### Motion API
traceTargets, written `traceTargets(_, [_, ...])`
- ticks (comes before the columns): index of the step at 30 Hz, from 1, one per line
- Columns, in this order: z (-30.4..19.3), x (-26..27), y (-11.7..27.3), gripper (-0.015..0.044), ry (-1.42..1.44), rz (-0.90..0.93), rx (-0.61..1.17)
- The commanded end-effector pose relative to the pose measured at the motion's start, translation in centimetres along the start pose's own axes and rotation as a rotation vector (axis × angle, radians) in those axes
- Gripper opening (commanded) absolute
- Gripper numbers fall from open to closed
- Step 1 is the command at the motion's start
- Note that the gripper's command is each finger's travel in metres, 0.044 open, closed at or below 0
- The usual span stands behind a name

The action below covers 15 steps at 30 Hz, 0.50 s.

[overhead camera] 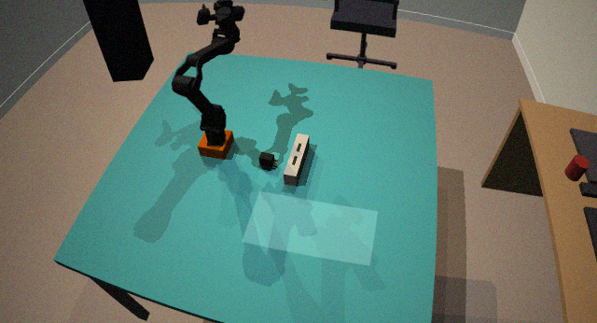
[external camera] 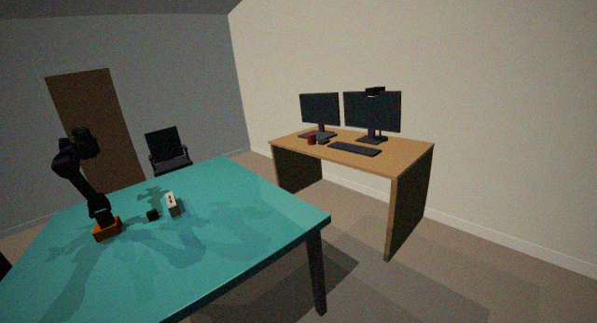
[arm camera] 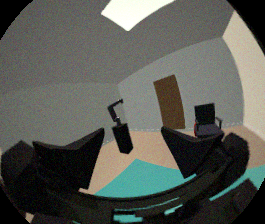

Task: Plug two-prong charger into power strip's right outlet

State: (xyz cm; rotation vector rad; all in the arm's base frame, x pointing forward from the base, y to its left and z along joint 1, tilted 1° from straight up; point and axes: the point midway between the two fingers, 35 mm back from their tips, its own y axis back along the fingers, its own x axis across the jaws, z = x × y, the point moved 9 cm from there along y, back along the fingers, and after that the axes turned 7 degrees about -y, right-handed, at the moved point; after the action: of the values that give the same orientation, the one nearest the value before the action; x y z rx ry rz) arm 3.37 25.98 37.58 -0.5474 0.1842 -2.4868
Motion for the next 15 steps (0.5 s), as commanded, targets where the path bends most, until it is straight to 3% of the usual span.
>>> traceTargets(1, [0.0, -1.0, 0.5, 0.0440, -0.007, -0.053, -0.003])
traceTargets(15, [-0.1, -5.9, 3.8, 0.0440, -0.060, -0.355, 0.002])
